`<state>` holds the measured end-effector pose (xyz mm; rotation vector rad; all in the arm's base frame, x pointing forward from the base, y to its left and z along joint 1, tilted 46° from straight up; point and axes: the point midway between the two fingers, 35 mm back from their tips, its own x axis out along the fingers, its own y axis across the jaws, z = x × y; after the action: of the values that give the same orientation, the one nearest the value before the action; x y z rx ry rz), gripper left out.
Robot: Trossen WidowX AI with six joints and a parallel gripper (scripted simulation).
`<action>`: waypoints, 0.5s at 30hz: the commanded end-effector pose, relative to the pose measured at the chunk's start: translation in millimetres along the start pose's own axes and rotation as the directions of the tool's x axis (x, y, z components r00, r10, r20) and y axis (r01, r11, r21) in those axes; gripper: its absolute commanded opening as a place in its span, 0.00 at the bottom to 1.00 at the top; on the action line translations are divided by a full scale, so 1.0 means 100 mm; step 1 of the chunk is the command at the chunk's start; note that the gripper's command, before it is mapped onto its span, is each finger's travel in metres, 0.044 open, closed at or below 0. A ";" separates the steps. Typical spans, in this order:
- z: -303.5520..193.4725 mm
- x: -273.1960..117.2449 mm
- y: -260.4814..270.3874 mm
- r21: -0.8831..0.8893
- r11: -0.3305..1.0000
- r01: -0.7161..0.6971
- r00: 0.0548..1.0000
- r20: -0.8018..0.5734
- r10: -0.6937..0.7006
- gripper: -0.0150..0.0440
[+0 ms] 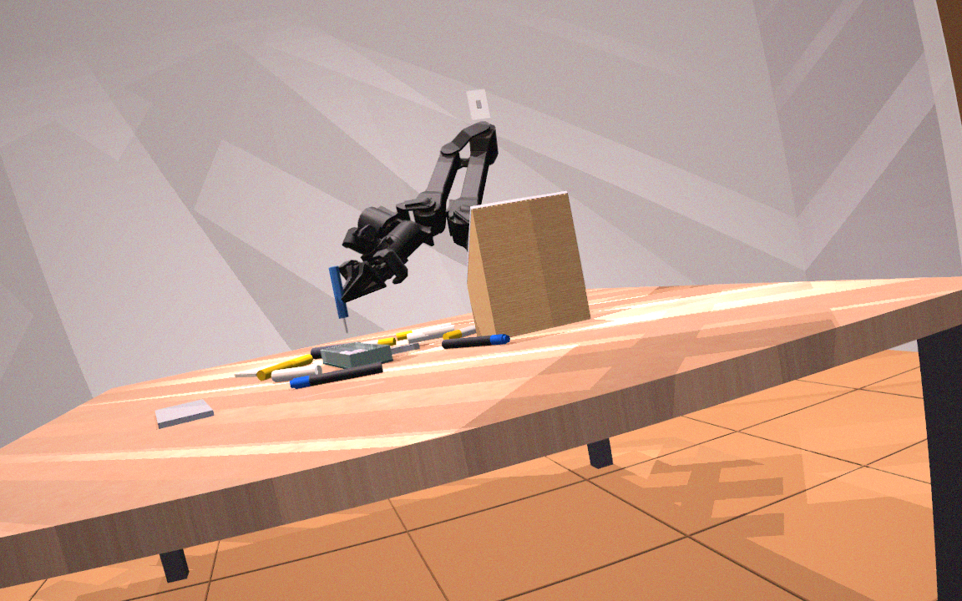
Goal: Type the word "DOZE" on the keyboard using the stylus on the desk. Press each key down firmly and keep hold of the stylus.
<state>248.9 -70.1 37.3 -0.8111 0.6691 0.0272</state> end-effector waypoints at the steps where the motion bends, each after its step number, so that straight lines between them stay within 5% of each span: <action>1: 0.08 0.04 0.17 -0.051 0.995 -0.081 0.997 0.000 0.081 0.27; 15: 0.17 0.05 0.67 -0.181 0.941 -0.284 0.958 -0.031 0.284 0.25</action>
<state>241.8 -14.7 -1.7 -0.8764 0.7911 0.3430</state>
